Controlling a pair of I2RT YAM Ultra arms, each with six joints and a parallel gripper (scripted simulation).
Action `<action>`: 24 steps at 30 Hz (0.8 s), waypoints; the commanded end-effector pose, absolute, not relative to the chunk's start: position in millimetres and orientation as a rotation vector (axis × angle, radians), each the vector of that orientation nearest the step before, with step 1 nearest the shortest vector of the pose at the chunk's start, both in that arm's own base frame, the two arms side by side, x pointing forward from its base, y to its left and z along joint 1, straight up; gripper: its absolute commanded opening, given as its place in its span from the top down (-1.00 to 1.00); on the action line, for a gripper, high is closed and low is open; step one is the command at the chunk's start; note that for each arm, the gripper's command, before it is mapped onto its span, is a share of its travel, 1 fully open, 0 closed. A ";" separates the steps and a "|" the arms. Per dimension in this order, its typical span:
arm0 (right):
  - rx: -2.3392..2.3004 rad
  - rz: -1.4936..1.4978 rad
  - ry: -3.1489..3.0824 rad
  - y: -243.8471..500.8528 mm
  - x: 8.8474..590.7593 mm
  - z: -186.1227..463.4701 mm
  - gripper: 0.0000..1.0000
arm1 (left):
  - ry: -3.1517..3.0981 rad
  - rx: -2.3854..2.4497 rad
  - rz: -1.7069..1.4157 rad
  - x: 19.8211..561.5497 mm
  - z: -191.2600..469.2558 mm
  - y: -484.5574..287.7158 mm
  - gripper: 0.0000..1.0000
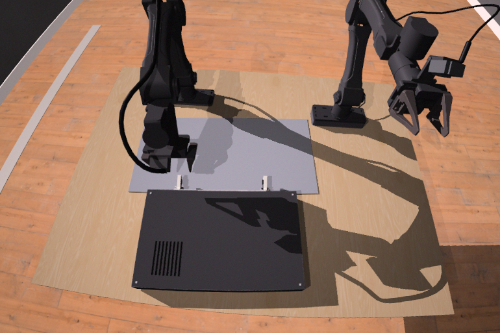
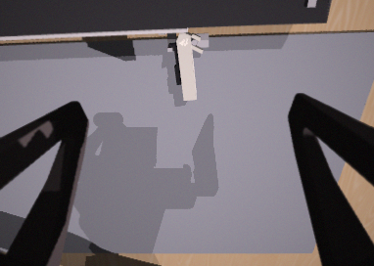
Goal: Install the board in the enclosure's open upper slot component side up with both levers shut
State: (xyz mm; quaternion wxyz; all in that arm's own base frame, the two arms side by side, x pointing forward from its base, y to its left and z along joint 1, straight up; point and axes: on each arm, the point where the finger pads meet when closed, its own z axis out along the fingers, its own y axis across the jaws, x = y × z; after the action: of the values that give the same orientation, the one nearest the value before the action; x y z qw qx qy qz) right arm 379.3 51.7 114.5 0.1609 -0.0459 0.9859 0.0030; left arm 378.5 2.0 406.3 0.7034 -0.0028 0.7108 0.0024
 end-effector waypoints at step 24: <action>-0.201 0.016 2.313 48.7 383.3 125.8 -1.00 | 1.576 -0.001 0.004 383.8 404.4 2.2 -0.28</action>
State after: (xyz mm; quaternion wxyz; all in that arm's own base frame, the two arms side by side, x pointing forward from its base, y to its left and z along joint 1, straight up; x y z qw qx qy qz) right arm 380.9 51.4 117.8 0.3761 -0.0823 0.9229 0.0054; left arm 378.5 1.9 406.4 0.7035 -0.0027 0.7107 0.0022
